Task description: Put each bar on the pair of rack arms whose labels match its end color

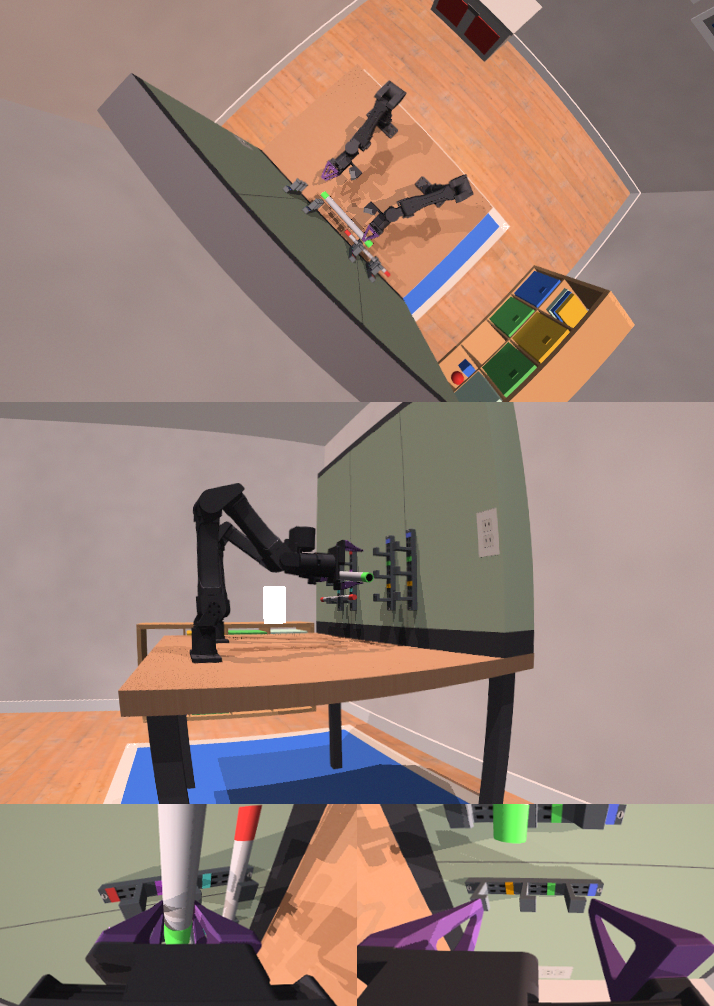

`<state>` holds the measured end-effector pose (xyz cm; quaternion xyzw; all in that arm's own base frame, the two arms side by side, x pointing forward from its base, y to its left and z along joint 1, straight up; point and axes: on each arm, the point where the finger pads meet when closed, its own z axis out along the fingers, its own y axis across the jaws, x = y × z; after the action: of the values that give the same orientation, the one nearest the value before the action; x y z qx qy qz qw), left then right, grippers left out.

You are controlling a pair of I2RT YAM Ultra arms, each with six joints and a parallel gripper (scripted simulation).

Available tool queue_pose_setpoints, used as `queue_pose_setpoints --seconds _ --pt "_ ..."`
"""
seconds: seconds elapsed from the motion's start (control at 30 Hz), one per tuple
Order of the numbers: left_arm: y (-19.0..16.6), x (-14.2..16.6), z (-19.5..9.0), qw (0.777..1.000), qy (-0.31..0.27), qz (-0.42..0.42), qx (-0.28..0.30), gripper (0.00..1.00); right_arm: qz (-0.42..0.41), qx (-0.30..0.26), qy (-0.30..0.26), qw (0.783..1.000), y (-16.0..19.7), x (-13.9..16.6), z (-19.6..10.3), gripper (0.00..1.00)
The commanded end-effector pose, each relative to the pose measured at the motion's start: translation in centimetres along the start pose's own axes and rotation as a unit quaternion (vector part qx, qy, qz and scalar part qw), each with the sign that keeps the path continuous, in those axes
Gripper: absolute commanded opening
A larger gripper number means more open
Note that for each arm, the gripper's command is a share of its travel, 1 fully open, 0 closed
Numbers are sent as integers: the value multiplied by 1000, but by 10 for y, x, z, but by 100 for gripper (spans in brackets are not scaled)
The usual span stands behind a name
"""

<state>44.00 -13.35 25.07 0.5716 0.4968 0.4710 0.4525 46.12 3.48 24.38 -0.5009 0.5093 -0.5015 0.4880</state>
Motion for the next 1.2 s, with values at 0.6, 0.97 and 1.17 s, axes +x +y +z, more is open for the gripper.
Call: queue_pose_setpoints --seconds 0.6,0.97,1.17 --pt "52 -2 -1 996 -1 -46 -76 0 3 10 0 1000 -4 -2 0 100" --pt "50 -1 -2 996 -1 -46 -76 0 3 10 0 1000 -4 -2 0 100" --pt "49 -1 -2 996 -1 -46 -76 0 3 10 0 1000 -4 -2 0 100"
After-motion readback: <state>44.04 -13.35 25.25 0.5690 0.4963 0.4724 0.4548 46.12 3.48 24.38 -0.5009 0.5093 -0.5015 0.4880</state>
